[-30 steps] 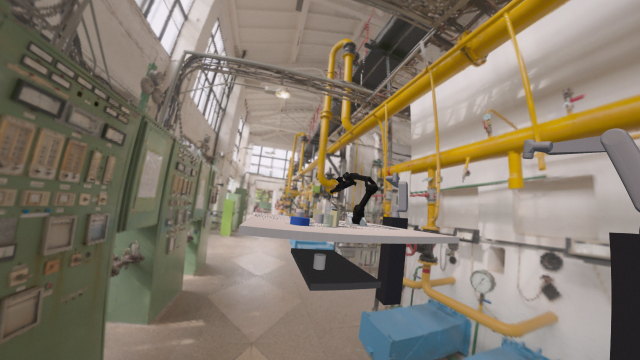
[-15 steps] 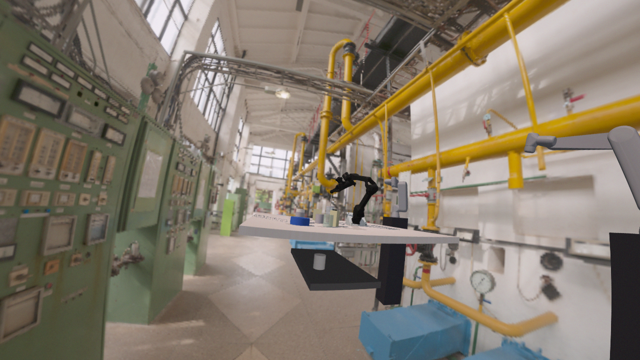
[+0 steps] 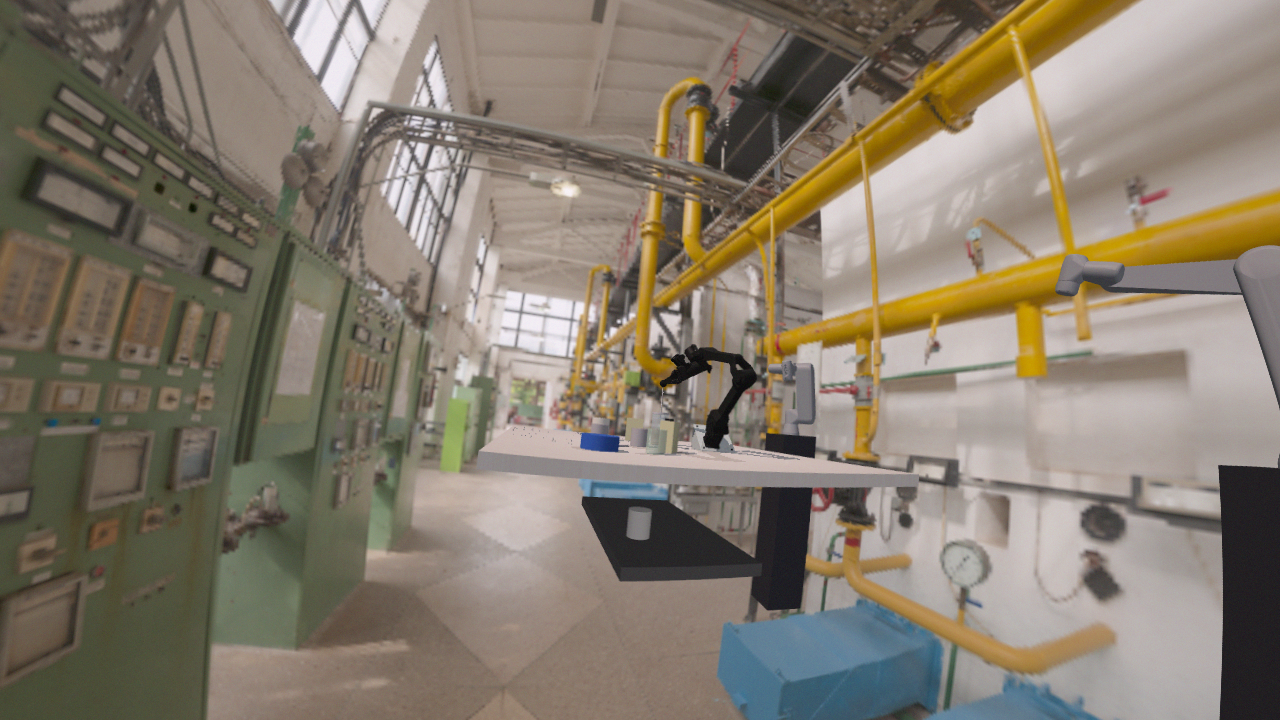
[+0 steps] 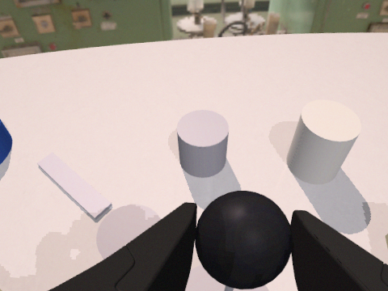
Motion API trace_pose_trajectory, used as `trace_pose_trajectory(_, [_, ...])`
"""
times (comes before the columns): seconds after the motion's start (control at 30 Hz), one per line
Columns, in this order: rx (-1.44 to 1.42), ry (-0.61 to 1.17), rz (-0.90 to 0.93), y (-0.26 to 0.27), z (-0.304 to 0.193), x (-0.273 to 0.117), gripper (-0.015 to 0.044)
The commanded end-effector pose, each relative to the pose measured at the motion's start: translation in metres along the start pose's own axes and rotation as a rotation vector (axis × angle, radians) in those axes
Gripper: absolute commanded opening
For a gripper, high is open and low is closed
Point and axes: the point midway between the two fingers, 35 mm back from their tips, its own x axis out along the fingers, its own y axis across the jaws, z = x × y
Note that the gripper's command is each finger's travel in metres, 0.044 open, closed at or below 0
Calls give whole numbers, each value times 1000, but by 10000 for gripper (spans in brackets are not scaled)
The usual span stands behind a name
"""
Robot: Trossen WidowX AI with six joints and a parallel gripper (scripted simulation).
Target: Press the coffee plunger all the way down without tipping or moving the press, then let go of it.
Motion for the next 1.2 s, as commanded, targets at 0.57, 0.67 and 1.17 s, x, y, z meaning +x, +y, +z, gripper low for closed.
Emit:
trace_pose_trajectory(0.57, [1,6,1,-1,-29,20,129])
trace_pose_trajectory(0.67, [1,6,1,-1,-33,22,129])
trace_pose_trajectory(1.17, [1,6,0,-1,-54,36,129])
